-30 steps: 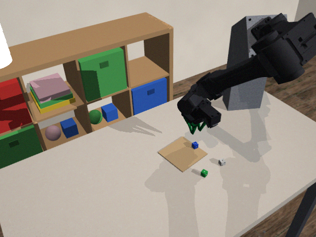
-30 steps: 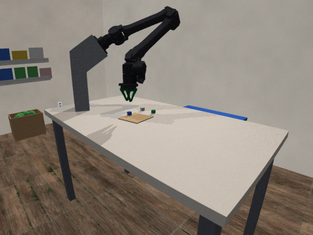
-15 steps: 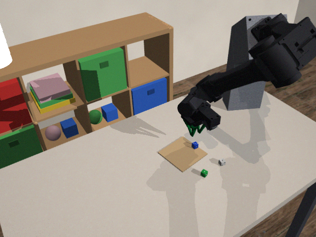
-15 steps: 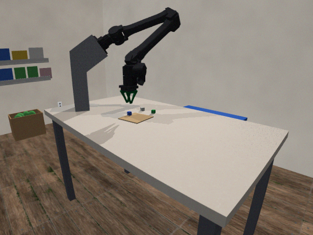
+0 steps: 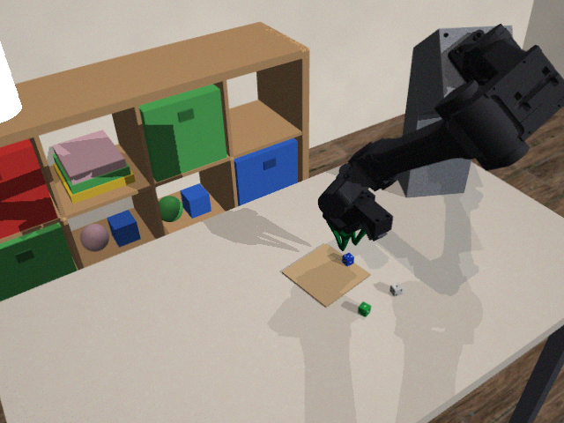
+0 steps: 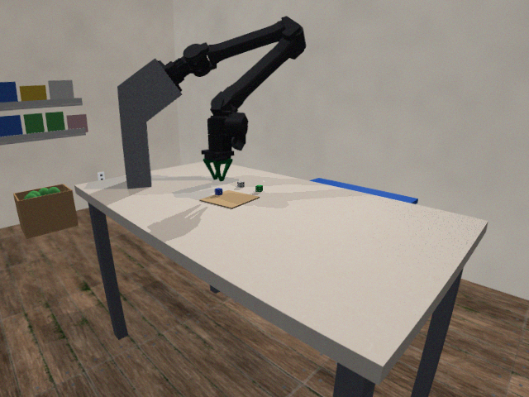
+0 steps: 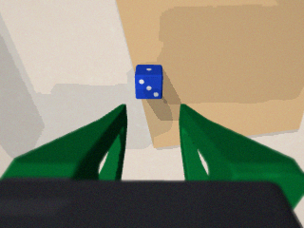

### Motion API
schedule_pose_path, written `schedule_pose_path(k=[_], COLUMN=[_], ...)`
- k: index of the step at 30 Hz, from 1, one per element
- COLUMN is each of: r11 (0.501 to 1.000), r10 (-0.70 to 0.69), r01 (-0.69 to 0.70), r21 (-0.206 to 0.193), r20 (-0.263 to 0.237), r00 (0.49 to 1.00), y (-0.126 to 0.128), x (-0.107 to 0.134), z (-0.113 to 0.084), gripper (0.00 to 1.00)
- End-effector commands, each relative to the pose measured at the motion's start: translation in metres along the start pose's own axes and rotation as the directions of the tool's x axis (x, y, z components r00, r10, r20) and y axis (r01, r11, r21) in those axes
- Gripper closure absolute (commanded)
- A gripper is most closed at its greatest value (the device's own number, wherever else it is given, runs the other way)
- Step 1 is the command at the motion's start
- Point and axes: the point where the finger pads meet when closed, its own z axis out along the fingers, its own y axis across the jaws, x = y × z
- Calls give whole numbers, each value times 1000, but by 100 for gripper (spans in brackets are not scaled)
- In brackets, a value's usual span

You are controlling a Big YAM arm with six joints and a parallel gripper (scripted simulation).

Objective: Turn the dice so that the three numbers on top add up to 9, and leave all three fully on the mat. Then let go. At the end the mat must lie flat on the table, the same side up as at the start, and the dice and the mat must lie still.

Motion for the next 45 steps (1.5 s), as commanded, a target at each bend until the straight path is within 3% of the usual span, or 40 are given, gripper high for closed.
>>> schedule_pose_path(k=[1, 3, 5, 15, 45], r11=[1000, 999, 1000, 1000, 1000], r10=[9, 23, 9, 9, 12], r01=[-9, -23, -9, -9, -11], r21=[-9, -23, -9, -9, -13], r20=[5, -4, 5, 5, 2], r00=[1000, 1000, 1000, 1000, 1000], y=[5, 17, 6, 6, 9], x=[-2, 1, -2, -2, -2], z=[7, 5, 11, 23, 22], gripper=[66, 66, 66, 66, 66])
